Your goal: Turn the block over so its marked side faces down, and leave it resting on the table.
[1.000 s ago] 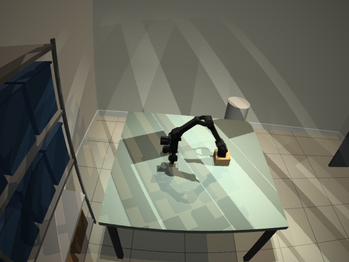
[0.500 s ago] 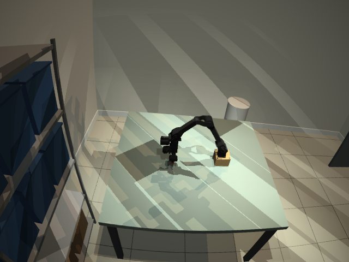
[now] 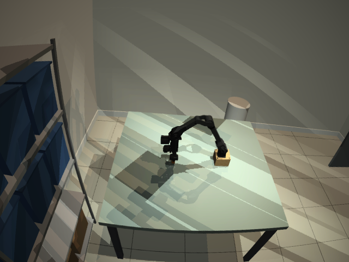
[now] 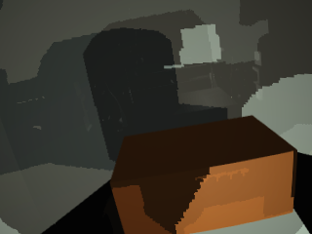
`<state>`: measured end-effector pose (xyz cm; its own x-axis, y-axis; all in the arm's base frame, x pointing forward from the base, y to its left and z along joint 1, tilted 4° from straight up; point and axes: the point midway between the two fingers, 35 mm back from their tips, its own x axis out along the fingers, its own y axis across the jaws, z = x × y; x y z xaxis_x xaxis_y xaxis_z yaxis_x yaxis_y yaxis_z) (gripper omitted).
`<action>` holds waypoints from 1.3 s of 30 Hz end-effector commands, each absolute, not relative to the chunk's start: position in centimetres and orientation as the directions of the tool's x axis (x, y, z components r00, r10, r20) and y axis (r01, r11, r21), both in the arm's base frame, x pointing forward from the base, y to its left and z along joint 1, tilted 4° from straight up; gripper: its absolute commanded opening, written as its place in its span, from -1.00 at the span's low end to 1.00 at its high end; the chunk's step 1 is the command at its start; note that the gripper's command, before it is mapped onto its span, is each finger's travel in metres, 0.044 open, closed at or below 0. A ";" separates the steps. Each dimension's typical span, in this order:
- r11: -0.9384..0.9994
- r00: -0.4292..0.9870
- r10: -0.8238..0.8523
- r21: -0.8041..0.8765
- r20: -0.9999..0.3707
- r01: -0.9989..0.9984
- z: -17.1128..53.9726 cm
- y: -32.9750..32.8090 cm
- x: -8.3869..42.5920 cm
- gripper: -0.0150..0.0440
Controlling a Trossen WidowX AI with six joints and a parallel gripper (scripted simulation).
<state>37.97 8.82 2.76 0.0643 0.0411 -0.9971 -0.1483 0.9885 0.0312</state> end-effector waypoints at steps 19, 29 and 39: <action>0.988 0.302 0.077 0.032 -0.950 -0.152 3.3 9.1 38.8 -0.49; 0.988 0.440 0.096 0.032 -0.893 -0.152 2.9 9.1 38.7 -0.49; 0.988 0.567 0.115 0.034 -0.816 -0.150 2.9 9.0 38.1 -0.49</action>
